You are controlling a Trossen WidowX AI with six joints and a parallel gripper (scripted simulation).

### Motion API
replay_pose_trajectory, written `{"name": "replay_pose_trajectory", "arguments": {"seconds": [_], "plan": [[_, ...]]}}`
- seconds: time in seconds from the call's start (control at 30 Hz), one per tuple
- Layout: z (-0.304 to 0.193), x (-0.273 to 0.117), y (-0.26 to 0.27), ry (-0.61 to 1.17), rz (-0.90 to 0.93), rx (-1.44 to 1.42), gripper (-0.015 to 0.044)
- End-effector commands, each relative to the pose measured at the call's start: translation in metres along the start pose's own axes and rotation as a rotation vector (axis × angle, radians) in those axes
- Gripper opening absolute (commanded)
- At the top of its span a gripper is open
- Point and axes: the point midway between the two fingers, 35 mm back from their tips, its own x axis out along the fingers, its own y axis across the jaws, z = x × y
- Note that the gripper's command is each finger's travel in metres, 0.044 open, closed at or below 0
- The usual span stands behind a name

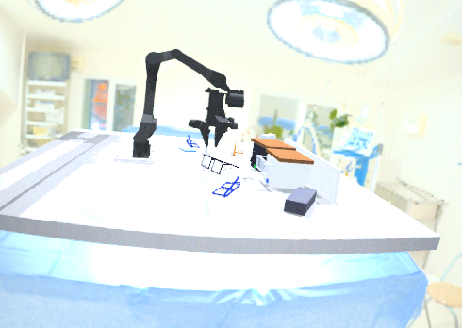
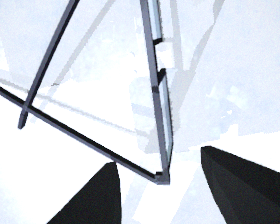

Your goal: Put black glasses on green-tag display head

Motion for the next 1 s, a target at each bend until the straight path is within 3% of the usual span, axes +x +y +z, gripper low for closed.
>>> {"name": "replay_pose_trajectory", "arguments": {"seconds": [0.0, 0.97], "plan": [[-0.002, 0.000, -0.002, 0.007, -0.002, 0.007, 0.0120], [-0.002, 0.033, -0.004, 0.006, -0.002, 0.007, 0.0120]]}}
